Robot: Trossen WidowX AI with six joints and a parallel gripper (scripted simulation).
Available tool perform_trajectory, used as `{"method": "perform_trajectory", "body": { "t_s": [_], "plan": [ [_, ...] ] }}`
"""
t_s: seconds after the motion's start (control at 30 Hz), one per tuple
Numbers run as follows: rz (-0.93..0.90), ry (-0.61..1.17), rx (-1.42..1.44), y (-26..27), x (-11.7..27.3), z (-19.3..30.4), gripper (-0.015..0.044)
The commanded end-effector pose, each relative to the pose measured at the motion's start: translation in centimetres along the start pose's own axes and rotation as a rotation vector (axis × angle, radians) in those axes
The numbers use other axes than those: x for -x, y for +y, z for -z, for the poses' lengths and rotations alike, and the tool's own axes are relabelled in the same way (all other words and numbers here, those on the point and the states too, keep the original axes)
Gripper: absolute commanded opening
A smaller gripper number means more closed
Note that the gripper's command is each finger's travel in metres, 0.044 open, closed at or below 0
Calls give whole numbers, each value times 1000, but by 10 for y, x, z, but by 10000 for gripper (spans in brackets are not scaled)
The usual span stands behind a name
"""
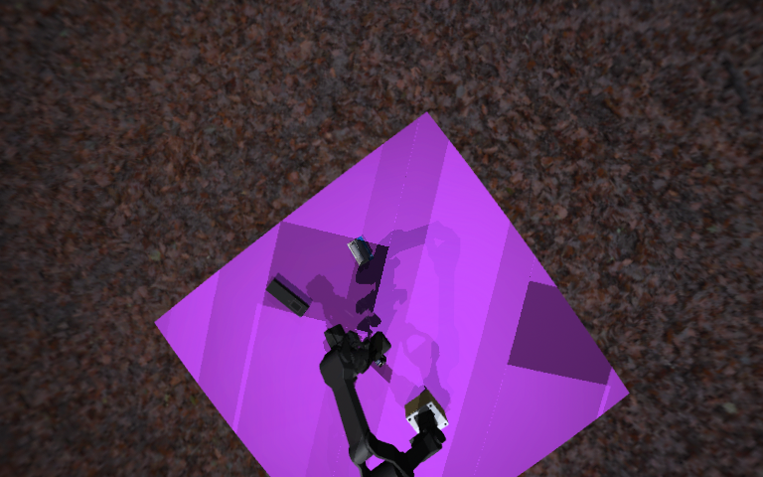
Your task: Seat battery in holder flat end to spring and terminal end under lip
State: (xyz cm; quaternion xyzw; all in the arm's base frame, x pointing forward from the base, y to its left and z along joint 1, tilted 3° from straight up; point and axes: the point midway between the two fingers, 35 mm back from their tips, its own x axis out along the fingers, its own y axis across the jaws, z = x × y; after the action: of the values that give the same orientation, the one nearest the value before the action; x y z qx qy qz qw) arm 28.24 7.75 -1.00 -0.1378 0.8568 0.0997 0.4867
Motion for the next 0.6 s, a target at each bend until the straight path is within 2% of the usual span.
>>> {"method": "perform_trajectory", "body": {
  "t_s": [0.0, 0.57],
  "plan": [
    [-2, -7, -3, 0, 2, -5, 59],
    [-2, -2, -3, 0, 6, -12, 59]
  ]
}}
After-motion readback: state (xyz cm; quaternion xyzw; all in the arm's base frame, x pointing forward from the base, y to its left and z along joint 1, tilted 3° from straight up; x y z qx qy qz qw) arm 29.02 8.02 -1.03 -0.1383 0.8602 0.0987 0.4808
